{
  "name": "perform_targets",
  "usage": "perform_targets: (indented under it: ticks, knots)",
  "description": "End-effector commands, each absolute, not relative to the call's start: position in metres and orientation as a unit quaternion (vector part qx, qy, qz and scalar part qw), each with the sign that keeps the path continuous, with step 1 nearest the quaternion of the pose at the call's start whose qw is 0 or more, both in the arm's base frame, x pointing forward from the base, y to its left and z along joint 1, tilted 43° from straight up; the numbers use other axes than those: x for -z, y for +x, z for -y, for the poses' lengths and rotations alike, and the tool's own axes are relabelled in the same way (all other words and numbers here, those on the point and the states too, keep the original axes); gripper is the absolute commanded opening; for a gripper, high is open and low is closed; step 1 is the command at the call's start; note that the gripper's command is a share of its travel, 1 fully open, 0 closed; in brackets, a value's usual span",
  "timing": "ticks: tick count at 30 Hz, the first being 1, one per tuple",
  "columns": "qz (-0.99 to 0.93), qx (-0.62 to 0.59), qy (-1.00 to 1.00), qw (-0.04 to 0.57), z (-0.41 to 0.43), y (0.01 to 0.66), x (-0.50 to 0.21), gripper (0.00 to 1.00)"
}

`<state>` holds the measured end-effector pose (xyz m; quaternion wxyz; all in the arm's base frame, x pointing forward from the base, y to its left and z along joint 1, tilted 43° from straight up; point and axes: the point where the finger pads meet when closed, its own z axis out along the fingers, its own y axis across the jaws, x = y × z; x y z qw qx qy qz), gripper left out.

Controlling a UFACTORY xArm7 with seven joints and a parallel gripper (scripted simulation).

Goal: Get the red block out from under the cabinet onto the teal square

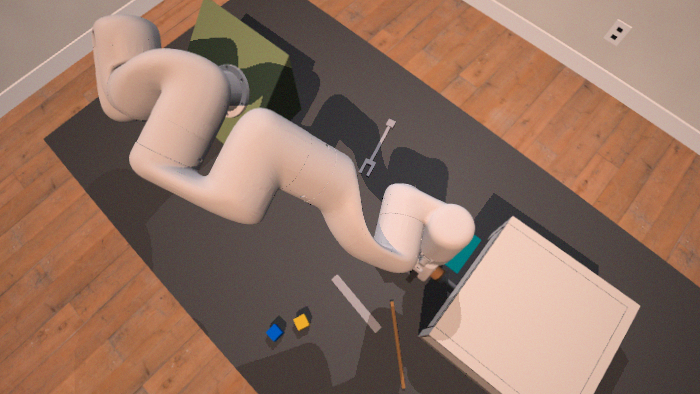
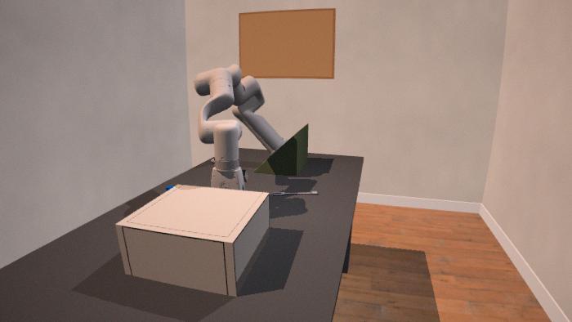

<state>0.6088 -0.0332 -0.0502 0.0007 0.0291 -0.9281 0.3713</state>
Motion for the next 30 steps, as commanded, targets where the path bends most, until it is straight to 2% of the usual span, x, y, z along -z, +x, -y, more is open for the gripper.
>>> perform_targets:
  ticks: [1, 30]
  knots:
    - [0.928, -0.37, 0.03, -0.002, 0.022, 0.61, 0.057, 0.0]
    - [0.928, -0.37, 0.03, -0.002, 0.011, 0.609, 0.068, 0.0]
